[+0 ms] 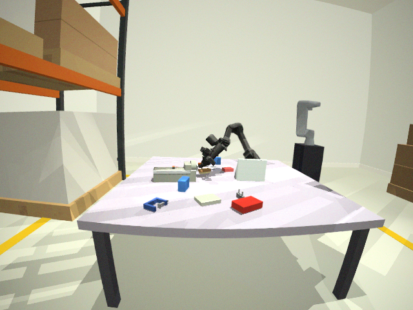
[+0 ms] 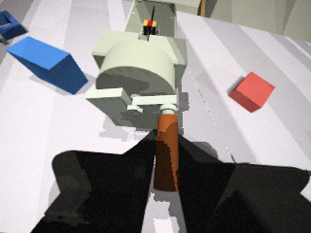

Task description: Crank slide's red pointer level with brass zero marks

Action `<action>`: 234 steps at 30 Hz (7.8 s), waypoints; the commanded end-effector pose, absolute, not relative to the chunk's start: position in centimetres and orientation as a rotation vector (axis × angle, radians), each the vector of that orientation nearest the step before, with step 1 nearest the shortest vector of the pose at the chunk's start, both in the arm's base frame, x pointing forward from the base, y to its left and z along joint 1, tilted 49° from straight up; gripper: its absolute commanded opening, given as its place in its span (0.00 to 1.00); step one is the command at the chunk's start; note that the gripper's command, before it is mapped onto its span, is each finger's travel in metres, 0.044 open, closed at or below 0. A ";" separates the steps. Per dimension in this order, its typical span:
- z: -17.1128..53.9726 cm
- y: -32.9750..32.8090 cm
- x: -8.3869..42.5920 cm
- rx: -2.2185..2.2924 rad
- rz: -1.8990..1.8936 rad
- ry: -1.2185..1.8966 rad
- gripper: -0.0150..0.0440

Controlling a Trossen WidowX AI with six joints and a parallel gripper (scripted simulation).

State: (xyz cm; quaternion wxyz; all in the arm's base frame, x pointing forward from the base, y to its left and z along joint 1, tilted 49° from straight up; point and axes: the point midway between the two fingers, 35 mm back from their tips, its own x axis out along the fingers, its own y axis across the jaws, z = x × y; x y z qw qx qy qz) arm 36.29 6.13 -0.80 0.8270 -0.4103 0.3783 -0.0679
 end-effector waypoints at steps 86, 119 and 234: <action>-0.9 6.0 36.3 -0.870 -0.148 0.806 0.25; 1.3 8.6 36.4 -0.868 -0.146 0.808 1.00; 1.3 15.0 48.2 -0.767 -0.225 0.856 0.25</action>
